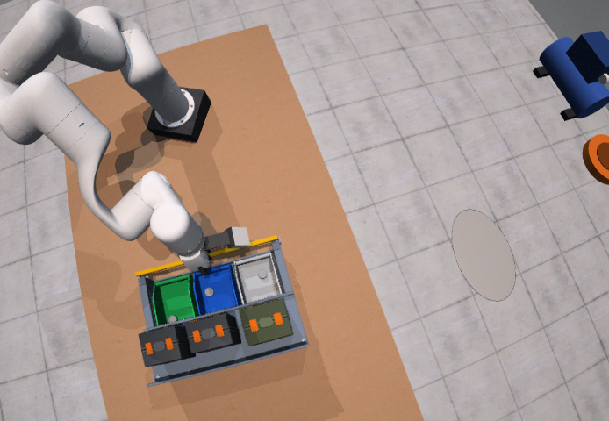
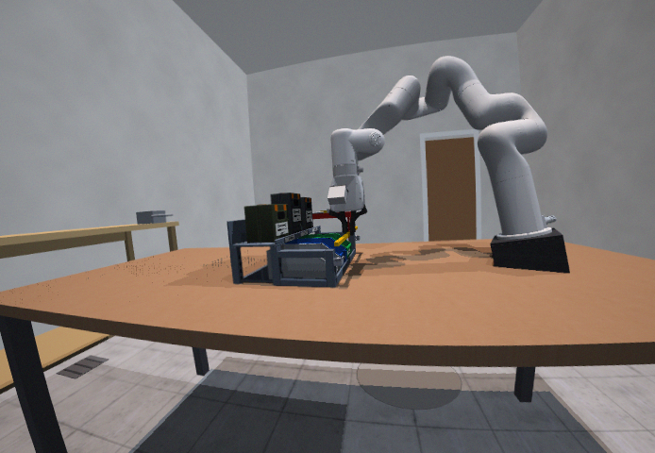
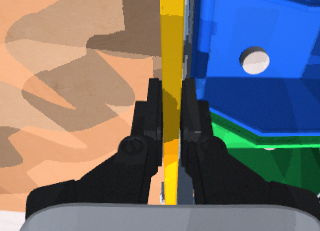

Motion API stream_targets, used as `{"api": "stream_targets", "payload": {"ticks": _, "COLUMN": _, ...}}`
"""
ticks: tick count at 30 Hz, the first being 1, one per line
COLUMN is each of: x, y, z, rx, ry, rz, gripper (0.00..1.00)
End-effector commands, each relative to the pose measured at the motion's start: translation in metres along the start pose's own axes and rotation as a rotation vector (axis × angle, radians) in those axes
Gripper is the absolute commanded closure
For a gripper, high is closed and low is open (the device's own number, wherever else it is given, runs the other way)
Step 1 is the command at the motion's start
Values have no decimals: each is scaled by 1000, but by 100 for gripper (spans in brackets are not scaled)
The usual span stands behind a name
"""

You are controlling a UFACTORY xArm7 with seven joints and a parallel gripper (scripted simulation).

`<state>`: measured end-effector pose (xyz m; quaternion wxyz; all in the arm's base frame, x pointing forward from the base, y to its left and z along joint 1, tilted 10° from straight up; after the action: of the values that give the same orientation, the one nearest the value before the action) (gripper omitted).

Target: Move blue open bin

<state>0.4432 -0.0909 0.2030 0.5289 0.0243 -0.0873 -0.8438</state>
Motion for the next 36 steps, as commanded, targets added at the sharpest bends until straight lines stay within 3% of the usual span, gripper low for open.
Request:
{"api": "stream_targets", "payload": {"ticks": 1, "x": -1, "y": 1, "z": 1, "rx": 4, "ry": 1, "rz": 0, "gripper": 100}}
{"api": "stream_targets", "payload": {"ticks": 23, "x": -1, "y": 1, "z": -1, "rx": 4, "ry": 1, "rz": 0, "gripper": 100}}
{"api": "stream_targets", "payload": {"ticks": 28, "x": 7, "y": -38, "z": -1, "rx": 4, "ry": 1, "rz": 0, "gripper": 100}}
{"api": "stream_targets", "payload": {"ticks": 36, "x": 7, "y": -38, "z": -1, "rx": 4, "ry": 1, "rz": 0, "gripper": 100}}
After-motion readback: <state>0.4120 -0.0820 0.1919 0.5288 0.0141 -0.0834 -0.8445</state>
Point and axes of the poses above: the point where the finger pads meet when closed, its own z axis back along the fingers, its own y axis across the jaws, x = y × z, the point moved 9 cm from there along z, back along the fingers, and after that the axes turned 11 degrees about -z, right-handed, at the moved point
